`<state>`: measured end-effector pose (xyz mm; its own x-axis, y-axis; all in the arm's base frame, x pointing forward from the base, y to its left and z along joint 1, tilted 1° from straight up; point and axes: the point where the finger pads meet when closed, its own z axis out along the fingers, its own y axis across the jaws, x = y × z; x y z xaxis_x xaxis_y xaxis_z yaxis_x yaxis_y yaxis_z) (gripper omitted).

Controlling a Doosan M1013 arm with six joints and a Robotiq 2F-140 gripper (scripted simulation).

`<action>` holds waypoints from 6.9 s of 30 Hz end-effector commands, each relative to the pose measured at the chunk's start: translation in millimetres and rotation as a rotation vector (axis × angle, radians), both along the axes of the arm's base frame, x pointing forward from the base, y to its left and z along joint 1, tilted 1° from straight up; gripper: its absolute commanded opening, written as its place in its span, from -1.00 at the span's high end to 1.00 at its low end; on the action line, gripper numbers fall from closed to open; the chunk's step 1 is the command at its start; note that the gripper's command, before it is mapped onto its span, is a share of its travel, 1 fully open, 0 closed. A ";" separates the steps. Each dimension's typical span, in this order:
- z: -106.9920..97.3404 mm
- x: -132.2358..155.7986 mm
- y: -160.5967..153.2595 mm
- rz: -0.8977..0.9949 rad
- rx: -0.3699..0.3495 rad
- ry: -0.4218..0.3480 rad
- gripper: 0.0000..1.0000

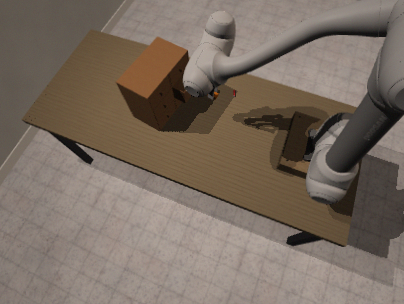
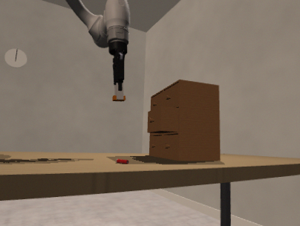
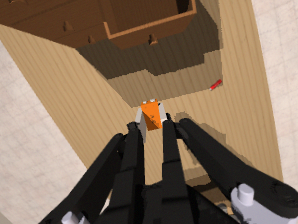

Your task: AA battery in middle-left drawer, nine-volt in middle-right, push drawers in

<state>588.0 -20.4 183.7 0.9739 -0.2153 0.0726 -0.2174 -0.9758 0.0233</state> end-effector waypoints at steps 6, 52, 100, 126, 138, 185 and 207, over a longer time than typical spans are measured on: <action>-2.0 -2.7 0.5 0.003 -0.032 -0.143 0.73; -10.6 -15.0 1.7 0.016 -0.173 -0.758 0.73; -15.2 -21.3 4.3 0.026 -0.248 -1.112 0.73; -15.2 -12.4 2.4 0.027 -0.249 -1.116 0.73; -15.3 10.0 -2.6 0.027 -0.249 -1.116 0.73; -16.0 144.2 -32.5 0.027 -0.249 -1.116 0.73; -16.1 149.3 -33.7 0.027 -0.249 -1.116 0.73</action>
<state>737.3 -54.1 167.6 0.3433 -0.0541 0.9377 -0.2175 -0.9758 0.0233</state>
